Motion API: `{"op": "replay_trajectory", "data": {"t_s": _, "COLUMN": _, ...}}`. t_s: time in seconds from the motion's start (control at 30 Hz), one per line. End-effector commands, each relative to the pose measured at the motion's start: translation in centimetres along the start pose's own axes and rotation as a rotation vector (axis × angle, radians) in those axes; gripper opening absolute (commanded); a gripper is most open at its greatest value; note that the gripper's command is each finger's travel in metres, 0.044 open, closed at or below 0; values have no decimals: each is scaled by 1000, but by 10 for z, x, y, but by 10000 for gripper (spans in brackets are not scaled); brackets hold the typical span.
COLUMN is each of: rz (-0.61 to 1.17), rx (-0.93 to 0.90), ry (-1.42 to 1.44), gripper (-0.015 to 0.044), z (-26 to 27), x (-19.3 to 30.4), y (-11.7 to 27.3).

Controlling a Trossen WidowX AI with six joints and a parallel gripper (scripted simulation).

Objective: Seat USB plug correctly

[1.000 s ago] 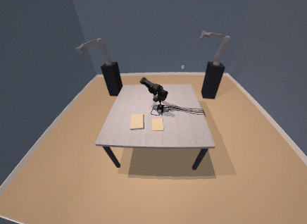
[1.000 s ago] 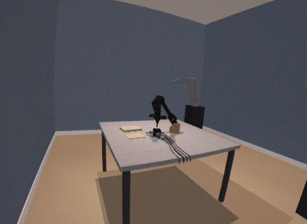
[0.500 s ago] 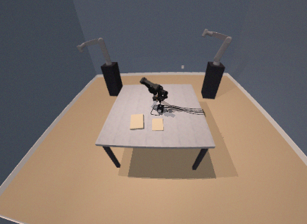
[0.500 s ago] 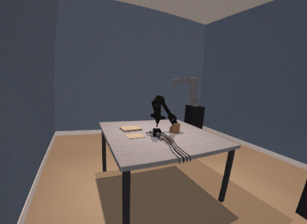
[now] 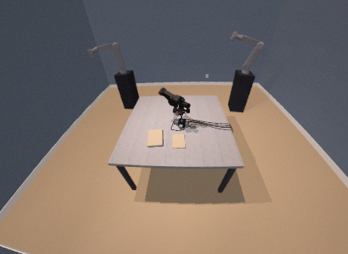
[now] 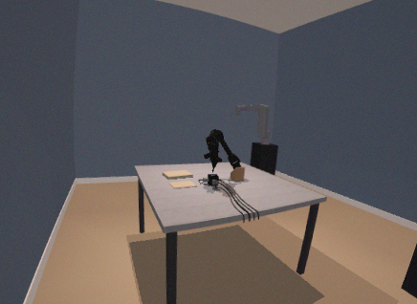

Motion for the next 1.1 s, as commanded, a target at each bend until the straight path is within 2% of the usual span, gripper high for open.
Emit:
{"op": "replay_trajectory", "data": {"t_s": 0.0, "rz": 1, "rx": 0, "ry": -121, "gripper": 0, "z": 0, "x": 0, "y": 0}}
{"op": "replay_trajectory", "data": {"t_s": 1.07, "rz": 1, "rx": 0, "ry": -959, "gripper": 0, "z": 0, "x": 0, "y": -1}}
Point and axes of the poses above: the point midway between the two fingers, 35 mm back from their tips, its own y axis back along the fingers, its own z axis across the jaws, x = y × z, the point moved 6 cm from there along y, back along the fingers, and after that the axes turned 4 degrees about -y, right-handed, at the moved point
